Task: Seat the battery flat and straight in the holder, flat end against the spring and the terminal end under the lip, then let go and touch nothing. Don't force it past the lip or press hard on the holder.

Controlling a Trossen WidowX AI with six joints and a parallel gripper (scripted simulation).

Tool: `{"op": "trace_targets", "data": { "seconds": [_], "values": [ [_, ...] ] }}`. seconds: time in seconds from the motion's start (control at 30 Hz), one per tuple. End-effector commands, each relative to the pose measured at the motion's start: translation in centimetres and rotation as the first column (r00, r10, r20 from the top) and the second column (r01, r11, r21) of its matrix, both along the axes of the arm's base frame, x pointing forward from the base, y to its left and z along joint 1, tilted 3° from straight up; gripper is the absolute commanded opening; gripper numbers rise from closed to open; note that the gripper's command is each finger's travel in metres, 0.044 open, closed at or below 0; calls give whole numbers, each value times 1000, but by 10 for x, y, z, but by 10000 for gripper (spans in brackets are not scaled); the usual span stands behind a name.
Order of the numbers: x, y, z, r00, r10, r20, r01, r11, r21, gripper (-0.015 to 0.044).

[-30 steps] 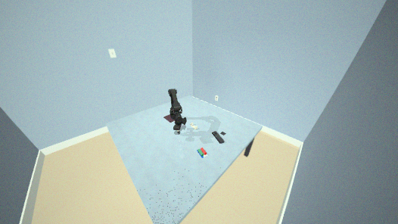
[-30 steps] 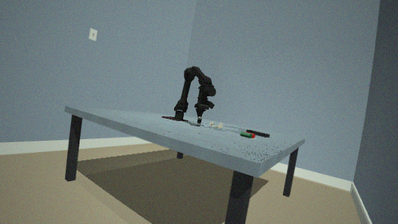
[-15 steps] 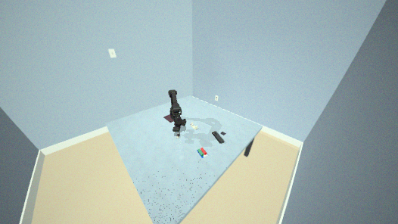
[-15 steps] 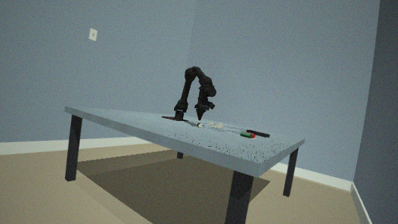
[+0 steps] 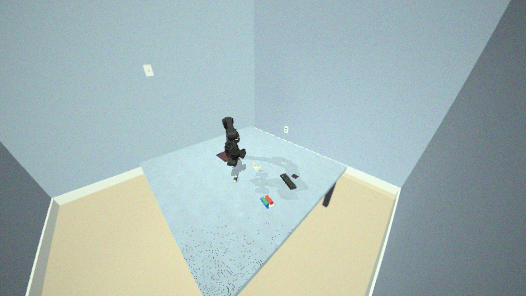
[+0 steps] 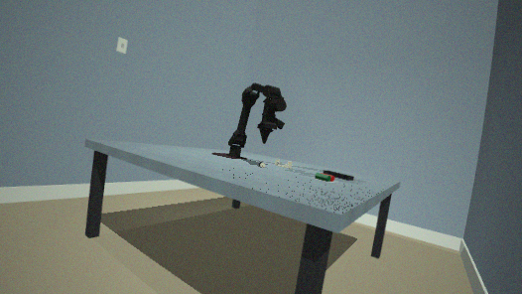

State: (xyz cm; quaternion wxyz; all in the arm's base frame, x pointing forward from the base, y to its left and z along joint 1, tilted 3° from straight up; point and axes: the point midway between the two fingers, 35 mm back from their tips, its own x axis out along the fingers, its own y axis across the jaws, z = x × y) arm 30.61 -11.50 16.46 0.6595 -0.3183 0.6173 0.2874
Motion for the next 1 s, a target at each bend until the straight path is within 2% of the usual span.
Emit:
{"op": "trace_targets", "data": {
  "seconds": [0.0, 0.3, 0.37, 0.47, 0.6, 0.73, 0.87, 0.9, 0.97],
  "values": [
    [-2, 1, 8, 1000, 4, 6, -4, 1000, 2, 0],
    [-2, 1, 5, 1000, 0, 0, 0, 1000, 0, 0],
    [-1, 0, 3, 998, -64, 3, 64, 998, 4, 53],
    [4, -3, -7, 942, -336, 3, 336, 941, 26, 131],
    [10, -7, -23, 740, -673, -6, 672, 738, 56, 236],
    [15, -10, -39, 424, -905, -27, 904, 420, 80, 245],
    [19, -13, -54, 61, -997, -55, 994, 55, 93, 245],
    [19, -13, -56, 12, -998, -59, 996, 7, 94, 245],
    [19, -13, -56, -4, -998, -61, 996, -9, 94, 245]
  ]
}}
